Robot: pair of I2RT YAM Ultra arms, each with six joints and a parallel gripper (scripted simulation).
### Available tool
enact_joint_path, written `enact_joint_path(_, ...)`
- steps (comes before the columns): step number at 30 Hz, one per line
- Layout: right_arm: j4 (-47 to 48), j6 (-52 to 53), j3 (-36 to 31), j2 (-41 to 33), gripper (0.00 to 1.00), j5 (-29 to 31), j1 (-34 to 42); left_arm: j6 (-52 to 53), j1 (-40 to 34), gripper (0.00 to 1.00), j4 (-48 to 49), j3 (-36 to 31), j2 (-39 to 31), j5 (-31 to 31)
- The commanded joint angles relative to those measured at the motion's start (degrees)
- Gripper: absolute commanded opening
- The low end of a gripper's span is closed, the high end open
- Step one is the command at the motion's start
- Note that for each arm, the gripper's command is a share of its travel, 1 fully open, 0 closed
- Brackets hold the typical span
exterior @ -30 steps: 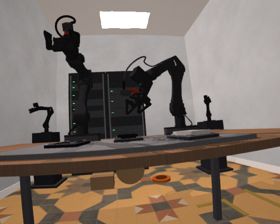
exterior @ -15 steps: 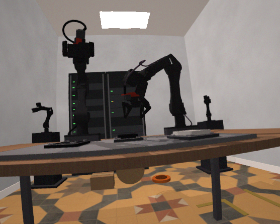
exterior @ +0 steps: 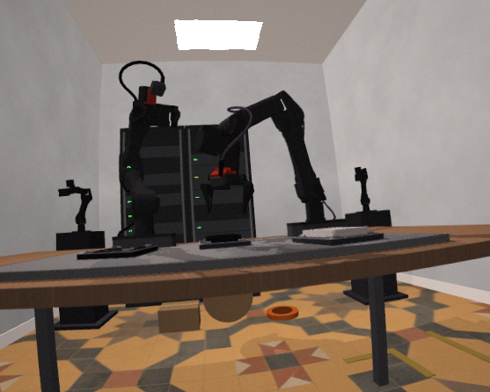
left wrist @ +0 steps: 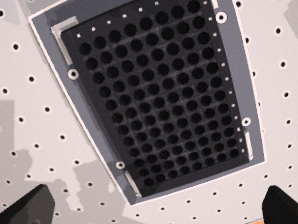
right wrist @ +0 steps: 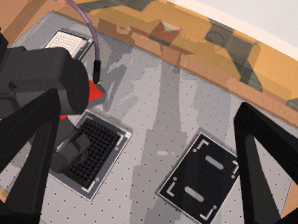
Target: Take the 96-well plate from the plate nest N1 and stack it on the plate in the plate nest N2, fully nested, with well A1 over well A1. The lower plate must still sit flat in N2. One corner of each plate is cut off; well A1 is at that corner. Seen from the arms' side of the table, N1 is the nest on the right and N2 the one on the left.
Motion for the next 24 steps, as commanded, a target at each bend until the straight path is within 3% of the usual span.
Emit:
enact_joint_path(1, -11.84, 0.35, 2.24, -6.14, 1.00, -1.99, -0.01, -9.90, 0.73, 1.00, -6.64, 6.13, 4.41, 1.00)
enact_joint_path(6, -18.82, 0.33, 3.06, -11.49, 1.00, -0.70, 0.05, -14.20, 1.31, 1.00, -10.73, 11.98, 9.19, 2.05)
enact_joint_path(11, -19.63, 1.65, 3.41, -13.14, 1.00, 2.56, 4.11, -14.45, 1.53, 1.00, -11.46, 14.00, 10.82, 2.20)
enact_joint_path(19, -23.92, 4.49, 3.74, -16.98, 1.00, 7.11, 26.34, -16.75, 1.97, 1.00, -13.58, 17.72, 13.85, 2.51)
enact_joint_path(24, -24.06, 4.33, 3.85, -17.11, 1.00, 6.08, 26.34, -16.77, 1.81, 1.00, -12.23, 17.00, 14.49, 2.50)
